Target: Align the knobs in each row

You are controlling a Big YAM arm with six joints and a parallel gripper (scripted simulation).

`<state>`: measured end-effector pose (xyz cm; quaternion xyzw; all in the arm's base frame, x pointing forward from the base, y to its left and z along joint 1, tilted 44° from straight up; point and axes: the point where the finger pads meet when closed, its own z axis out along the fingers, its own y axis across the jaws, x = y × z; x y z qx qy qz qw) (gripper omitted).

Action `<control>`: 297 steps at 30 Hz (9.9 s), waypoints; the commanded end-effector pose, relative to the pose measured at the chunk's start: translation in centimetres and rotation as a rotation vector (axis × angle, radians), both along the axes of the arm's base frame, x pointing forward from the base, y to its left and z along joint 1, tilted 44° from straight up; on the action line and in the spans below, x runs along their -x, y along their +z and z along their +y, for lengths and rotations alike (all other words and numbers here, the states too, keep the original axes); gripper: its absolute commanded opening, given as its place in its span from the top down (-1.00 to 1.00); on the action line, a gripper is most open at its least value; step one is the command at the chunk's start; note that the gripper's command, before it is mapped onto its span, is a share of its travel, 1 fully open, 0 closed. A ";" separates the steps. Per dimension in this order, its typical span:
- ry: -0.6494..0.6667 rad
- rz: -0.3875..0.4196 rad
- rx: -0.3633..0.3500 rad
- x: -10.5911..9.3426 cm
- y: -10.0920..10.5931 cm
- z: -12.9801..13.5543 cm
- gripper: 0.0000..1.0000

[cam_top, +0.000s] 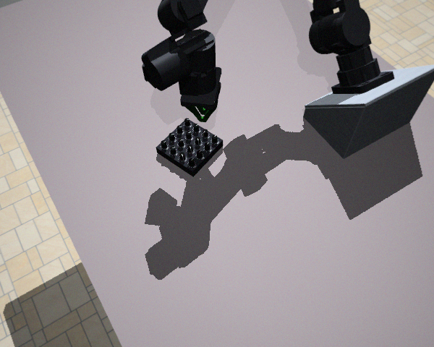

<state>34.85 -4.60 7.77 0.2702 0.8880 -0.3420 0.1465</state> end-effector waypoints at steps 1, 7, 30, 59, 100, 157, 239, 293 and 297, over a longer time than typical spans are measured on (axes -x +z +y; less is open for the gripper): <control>-0.077 -0.139 -0.020 -1.6 2.1 1.2 0.63; -0.137 -0.190 -0.027 -1.6 2.2 1.0 0.63; -0.138 -0.184 -0.025 -1.3 1.9 1.0 0.63; -0.149 -0.161 -0.017 -0.7 0.7 -0.2 0.63; -0.150 -0.148 -0.012 -0.9 -2.6 -2.9 0.63; -0.146 -0.147 -0.012 -0.8 -2.9 -2.8 0.63; -0.144 -0.178 -0.019 -1.6 -2.5 -1.9 0.63; -0.150 -0.147 -0.012 -0.7 -3.2 -2.9 0.63; -0.139 -0.135 -0.010 -0.2 -3.7 -2.7 0.63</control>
